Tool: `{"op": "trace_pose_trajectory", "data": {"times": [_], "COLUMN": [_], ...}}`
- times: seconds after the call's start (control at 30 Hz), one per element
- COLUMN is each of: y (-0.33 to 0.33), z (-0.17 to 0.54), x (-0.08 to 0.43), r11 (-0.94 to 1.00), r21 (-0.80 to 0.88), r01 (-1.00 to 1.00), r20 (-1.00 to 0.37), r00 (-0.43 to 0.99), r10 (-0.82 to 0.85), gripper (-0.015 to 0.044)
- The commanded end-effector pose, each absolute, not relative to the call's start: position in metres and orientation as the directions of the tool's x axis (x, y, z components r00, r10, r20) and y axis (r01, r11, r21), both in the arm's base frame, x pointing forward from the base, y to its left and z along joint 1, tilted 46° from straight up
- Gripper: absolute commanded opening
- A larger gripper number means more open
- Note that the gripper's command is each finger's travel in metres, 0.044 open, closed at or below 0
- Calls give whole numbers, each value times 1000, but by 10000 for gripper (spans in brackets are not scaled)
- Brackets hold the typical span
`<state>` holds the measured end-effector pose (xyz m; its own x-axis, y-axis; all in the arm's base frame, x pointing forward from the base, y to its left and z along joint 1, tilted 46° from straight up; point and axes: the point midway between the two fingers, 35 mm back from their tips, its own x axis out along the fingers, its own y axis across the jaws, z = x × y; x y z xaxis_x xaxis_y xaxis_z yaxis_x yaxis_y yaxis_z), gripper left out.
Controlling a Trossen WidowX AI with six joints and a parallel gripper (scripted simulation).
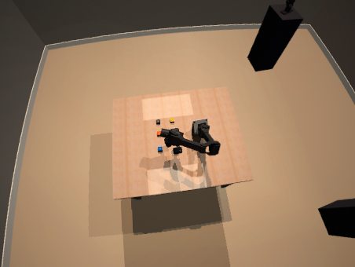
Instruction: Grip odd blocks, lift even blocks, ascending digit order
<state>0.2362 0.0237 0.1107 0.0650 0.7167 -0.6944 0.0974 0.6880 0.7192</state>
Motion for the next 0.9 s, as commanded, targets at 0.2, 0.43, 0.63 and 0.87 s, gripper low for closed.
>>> {"op": "trace_pose_trajectory", "data": {"times": [0.2, 0.43, 0.63, 0.87], "y": [25, 17, 1, -14], "z": [111, 109, 100, 84], "x": [235, 261, 313, 362], "r11": [684, 686, 687, 686], "r21": [722, 720, 719, 721], "r01": [106, 108, 107, 100], "r20": [-691, -694, -695, -693], "r00": [63, 71, 78, 69], "r10": [720, 717, 715, 718], "gripper": [400, 400, 400, 400]}}
